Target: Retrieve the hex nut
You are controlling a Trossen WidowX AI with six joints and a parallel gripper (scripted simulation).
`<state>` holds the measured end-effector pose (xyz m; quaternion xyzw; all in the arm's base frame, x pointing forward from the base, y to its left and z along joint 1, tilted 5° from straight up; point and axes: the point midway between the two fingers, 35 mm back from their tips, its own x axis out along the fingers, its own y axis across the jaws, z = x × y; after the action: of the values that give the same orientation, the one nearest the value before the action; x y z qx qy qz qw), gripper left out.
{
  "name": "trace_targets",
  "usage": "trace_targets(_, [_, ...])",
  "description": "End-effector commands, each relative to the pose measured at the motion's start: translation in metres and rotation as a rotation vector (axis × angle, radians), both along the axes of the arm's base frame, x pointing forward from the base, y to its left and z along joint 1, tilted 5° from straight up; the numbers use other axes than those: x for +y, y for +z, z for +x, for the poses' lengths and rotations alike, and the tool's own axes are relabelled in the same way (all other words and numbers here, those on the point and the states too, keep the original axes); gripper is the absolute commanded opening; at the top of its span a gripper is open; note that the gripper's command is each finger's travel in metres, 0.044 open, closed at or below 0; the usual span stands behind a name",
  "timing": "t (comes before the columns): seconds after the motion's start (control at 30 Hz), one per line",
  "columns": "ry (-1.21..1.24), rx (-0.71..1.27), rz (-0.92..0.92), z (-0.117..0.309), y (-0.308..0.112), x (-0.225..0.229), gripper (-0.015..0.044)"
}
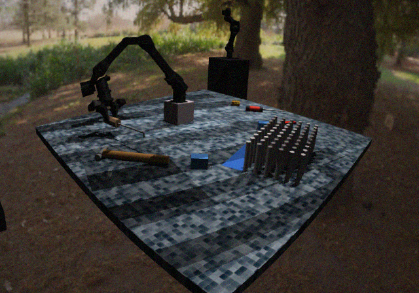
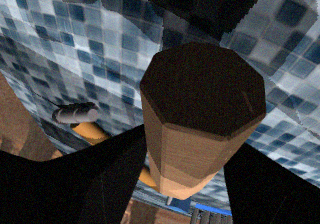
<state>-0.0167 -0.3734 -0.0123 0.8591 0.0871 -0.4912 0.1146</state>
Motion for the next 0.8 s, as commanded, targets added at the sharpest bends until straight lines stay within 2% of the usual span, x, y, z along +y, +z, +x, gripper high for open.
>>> trace_targets(0.0, [0.002,-0.006,0.006,0.001,-0.007,0.003,0.0000])
trace_targets(0.77, [0.002,-0.006,0.007,0.000,-0.040,0.009,0.0000])
